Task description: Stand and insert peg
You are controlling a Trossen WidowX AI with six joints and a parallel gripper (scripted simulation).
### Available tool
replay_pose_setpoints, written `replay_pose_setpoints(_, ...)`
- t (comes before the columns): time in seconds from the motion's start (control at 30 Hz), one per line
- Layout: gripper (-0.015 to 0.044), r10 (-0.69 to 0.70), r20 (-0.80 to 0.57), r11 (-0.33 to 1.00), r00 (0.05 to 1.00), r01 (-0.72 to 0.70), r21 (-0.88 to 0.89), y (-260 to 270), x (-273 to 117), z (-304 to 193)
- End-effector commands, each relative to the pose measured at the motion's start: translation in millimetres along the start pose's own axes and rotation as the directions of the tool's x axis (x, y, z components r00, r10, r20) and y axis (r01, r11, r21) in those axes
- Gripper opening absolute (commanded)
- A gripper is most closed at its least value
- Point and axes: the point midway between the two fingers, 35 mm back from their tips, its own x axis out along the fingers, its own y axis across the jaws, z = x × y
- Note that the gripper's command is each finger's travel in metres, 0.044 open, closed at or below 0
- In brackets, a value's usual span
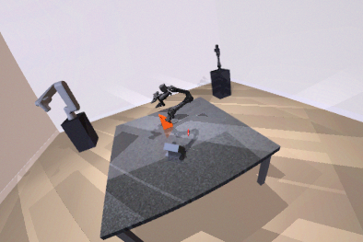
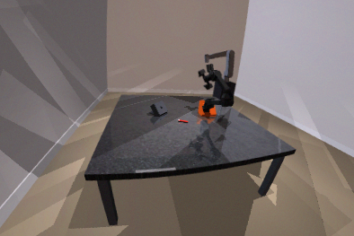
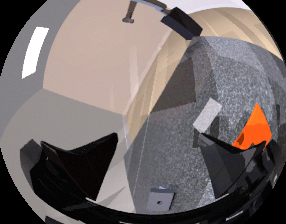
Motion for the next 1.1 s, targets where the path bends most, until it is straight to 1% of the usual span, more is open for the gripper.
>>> replay_pose_setpoints(0.0, 0.0440, -0.008, -0.069, 0.994, 0.998, 0.000, -0.114, 8, 1, -19)
replay_pose_setpoints(0.23, 0.0440, -0.035, -0.182, 0.949, 0.983, -0.024, -0.313, 17, 3, -56)
replay_pose_setpoints(0.5, 0.0440, -0.079, -0.289, 0.857, 0.954, -0.083, -0.509, 22, 3, -97)
replay_pose_setpoints(0.8, 0.0440, -0.173, -0.395, 0.698, 0.902, -0.171, -0.696, 18, -2, -146)
replay_pose_setpoints(1.07, 0.0440, -0.272, -0.462, 0.529, 0.844, -0.270, -0.805, 8, -9, -188)
